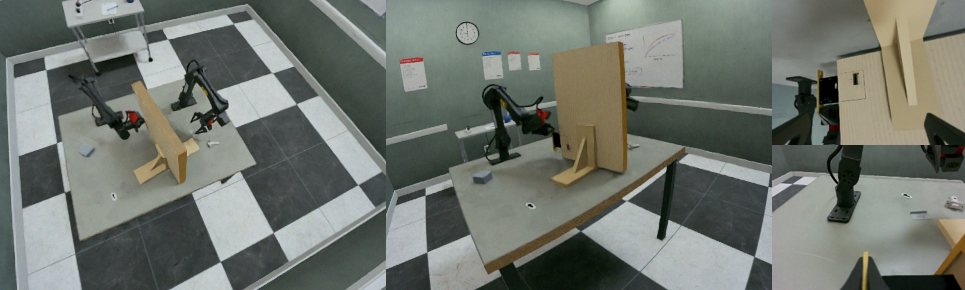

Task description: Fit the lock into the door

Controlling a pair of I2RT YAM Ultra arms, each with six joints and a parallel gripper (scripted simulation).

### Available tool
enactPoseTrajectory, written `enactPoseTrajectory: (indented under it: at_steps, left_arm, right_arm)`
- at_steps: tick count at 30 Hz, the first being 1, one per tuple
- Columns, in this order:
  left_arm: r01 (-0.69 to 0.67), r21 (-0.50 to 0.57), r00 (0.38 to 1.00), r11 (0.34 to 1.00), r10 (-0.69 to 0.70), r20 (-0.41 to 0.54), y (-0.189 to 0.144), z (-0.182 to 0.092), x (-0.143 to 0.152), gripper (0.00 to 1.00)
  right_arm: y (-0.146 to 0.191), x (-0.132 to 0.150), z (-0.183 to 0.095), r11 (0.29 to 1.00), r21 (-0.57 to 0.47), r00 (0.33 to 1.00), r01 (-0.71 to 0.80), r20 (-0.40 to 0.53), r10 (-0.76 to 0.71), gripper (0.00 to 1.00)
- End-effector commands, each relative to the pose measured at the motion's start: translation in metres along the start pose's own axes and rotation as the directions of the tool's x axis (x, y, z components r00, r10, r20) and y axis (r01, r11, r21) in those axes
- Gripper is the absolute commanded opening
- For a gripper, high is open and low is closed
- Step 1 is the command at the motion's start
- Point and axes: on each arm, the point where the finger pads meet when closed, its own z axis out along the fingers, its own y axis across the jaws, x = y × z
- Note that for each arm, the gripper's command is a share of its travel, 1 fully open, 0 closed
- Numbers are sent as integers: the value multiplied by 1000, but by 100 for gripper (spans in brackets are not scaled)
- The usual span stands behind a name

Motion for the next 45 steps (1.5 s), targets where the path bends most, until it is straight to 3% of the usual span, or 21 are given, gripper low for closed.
enactPoseTrajectory:
  at_steps: [1,45]
  left_arm:
    - [-10,-9,1000,1000,10,-7,2,0,7,100]
    - [-10,-9,1000,1000,10,-7,2,0,7,100]
  right_arm:
    - [-7,-30,-7,996,-11,992,89,88,-87,0]
    - [-33,-30,-8,996,-11,992,89,88,-88,0]
